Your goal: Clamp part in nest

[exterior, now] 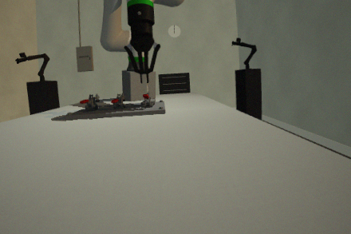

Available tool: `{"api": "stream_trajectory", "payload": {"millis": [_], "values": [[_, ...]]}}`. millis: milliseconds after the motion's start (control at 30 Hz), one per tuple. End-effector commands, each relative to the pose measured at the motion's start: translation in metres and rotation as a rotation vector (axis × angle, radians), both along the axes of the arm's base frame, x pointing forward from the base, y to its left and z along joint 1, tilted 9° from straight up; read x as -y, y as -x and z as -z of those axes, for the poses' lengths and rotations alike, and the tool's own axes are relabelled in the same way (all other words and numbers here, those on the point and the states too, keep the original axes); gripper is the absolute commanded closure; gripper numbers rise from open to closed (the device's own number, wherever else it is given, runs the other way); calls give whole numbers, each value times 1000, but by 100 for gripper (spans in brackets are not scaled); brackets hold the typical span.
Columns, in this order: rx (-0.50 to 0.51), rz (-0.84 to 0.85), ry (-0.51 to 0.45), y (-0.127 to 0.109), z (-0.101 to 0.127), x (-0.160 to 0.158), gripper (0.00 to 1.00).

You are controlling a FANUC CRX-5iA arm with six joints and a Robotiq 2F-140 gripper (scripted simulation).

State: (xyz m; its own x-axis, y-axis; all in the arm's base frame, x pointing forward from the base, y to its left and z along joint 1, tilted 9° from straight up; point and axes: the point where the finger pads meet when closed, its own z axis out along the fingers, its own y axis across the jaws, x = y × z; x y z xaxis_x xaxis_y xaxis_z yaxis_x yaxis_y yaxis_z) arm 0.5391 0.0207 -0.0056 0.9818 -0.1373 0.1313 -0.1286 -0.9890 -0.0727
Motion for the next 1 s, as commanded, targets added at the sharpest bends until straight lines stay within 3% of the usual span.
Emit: {"api": "stream_trajectory", "payload": {"millis": [0, 967], "values": [[0, 0, 0, 0, 0, 0, 100], [0, 0, 0, -1, 4, 0, 100]]}}
